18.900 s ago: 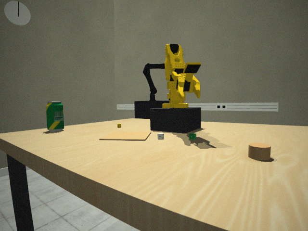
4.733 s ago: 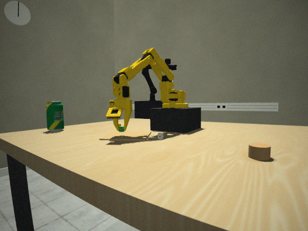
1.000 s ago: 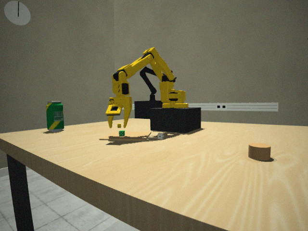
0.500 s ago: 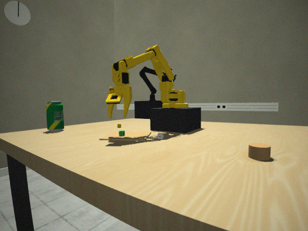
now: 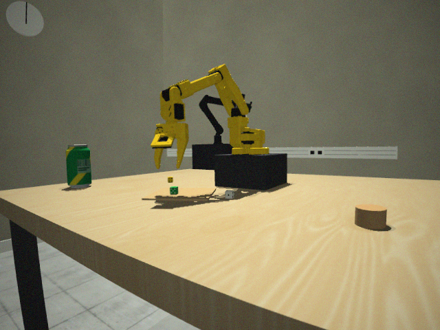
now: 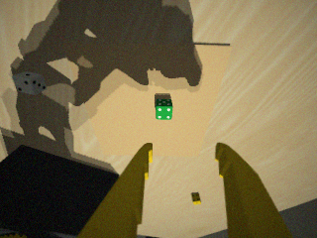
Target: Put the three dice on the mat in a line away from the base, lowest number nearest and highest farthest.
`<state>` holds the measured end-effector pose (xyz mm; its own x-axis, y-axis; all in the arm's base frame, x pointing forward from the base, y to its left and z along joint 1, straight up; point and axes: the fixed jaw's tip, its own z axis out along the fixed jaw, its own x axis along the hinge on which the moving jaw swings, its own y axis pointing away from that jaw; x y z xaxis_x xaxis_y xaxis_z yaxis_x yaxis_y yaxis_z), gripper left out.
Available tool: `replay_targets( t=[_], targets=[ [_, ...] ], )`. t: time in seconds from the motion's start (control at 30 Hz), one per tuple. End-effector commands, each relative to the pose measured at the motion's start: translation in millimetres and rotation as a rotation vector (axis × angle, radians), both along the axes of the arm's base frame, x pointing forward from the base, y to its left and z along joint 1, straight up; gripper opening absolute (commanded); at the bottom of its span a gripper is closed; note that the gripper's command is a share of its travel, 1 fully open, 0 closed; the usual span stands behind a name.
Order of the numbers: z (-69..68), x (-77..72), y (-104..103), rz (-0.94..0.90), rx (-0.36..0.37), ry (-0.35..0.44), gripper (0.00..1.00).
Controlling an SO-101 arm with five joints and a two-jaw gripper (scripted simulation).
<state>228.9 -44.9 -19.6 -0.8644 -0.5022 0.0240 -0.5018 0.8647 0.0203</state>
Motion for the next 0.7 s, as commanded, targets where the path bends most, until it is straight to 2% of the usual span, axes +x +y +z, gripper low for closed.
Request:
replay_targets(
  t=[0.0,0.17,0.3,0.43,0.57,0.63,0.67],
  targets=[
    [4.3,2.3,-1.9,-0.012,-0.003,-0.017,0.27],
    [5.1,2.9,-2.0,-0.012,-0.004,-0.021,0.27],
    [13.3,7.8,-3.2,-0.012,-0.012,-0.059,0.27],
    [32.2,17.7,-5.4,-0.012,-0.031,-0.144,0.26],
    [59.3,28.5,-7.9,-0.012,-0.056,-0.261,0.26],
    [59.3,28.5,-7.9,-0.012,-0.056,-0.261,0.26],
    [66.5,30.8,-8.4,-0.011,-0.063,-0.291,0.26]
  ],
)
